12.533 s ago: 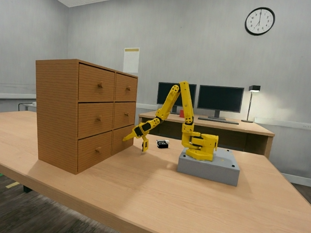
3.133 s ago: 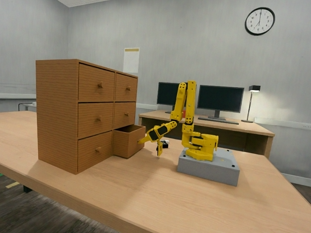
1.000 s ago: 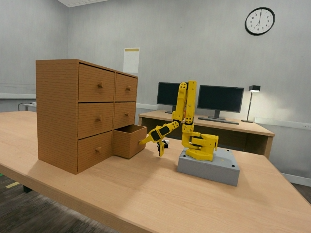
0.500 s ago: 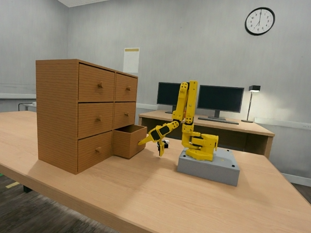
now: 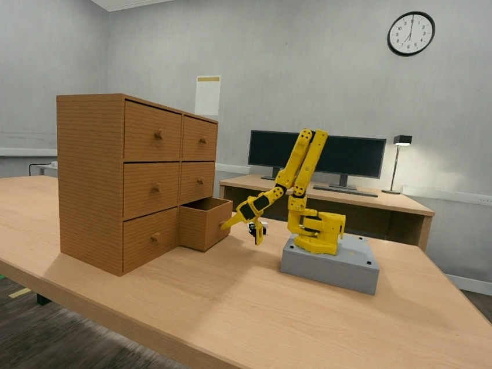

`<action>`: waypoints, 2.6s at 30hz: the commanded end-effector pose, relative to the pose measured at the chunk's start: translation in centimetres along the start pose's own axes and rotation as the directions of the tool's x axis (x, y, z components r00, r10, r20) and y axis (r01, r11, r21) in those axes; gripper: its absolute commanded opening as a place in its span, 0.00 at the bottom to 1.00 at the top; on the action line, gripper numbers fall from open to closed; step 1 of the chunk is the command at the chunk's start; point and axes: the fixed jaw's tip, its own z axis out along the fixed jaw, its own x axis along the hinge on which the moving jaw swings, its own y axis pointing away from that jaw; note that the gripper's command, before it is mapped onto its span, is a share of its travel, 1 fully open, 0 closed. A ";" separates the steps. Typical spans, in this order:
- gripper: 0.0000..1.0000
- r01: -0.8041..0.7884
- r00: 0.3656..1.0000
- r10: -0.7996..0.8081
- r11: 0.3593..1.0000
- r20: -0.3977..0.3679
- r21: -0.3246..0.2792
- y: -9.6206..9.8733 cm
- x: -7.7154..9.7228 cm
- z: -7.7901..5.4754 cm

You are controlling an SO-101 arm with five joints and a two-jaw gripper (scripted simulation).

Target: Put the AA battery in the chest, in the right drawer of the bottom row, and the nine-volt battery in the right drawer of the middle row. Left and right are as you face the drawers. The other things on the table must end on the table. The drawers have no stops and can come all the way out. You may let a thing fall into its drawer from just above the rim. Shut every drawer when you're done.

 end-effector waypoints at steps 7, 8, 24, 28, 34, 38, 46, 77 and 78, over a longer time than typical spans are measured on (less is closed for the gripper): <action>0.21 -0.001 1.000 0.001 1.000 -0.003 0.002 0.0 0.1 0.0; 0.21 -0.001 1.000 0.001 1.000 -0.003 0.002 0.0 0.1 0.0; 0.21 -0.006 1.000 0.006 1.000 0.025 0.003 -0.1 1.4 0.0; 0.21 -0.008 0.999 0.008 1.000 0.037 0.003 -0.1 2.0 -0.2; 0.21 -0.010 0.999 0.010 1.000 0.050 0.004 -0.1 2.6 -0.4; 0.21 -0.012 0.998 0.012 1.000 0.062 0.004 -0.1 3.1 -0.8; 0.21 -0.016 0.996 0.016 1.000 0.087 0.004 -0.1 4.2 -2.0; 0.21 -0.029 0.985 0.028 1.000 0.168 0.004 -0.2 5.4 -8.4; 0.21 -0.029 0.985 0.028 1.000 0.168 0.004 -0.2 5.4 -8.4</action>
